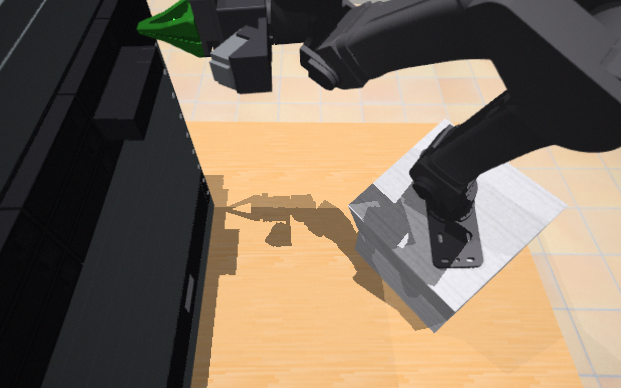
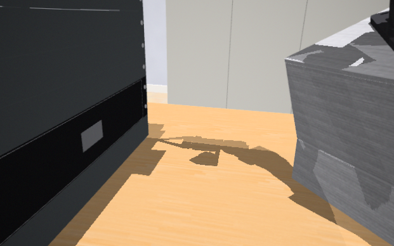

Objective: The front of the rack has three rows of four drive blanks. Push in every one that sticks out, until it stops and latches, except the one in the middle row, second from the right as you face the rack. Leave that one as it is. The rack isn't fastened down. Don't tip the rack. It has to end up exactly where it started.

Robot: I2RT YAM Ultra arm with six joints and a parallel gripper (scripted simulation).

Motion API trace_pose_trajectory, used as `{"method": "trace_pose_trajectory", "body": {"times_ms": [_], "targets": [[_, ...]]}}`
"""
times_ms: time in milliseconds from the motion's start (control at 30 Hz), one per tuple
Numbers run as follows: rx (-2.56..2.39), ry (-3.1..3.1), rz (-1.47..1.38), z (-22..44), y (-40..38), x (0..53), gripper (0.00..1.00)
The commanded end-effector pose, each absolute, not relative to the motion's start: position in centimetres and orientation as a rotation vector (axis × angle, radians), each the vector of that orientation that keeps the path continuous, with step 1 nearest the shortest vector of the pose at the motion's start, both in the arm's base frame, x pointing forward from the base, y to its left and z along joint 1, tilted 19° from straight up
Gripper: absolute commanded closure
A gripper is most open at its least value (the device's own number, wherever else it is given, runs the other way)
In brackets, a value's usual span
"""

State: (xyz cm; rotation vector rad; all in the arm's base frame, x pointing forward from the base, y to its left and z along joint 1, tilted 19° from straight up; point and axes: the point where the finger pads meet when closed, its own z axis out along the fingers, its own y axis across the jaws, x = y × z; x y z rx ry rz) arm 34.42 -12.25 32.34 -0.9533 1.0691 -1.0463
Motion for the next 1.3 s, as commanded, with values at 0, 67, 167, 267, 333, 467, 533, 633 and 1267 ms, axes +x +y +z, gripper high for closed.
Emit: {"method": "trace_pose_trajectory", "body": {"times_ms": [0,67,167,267,333,467,533,633,1267], "targets": [[-0.897,1.036,-1.144,35.8,-13.6,34.0,1.00],[-0.899,1.016,-1.158,36.0,-13.5,33.2,1.00],[-0.907,1.051,-1.122,33.7,-13.3,31.6,1.00],[-0.908,1.051,-1.122,33.2,-13.4,29.6,1.00],[-0.909,1.052,-1.122,32.8,-13.4,28.3,1.00],[-0.910,1.053,-1.122,32.2,-13.5,26.0,1.00],[-0.910,1.053,-1.122,32.2,-13.5,26.0,1.00],[-0.896,1.082,-1.096,31.0,-14.2,25.1,1.00],[-0.896,1.073,-1.110,31.2,-14.1,24.2,1.00]]}}
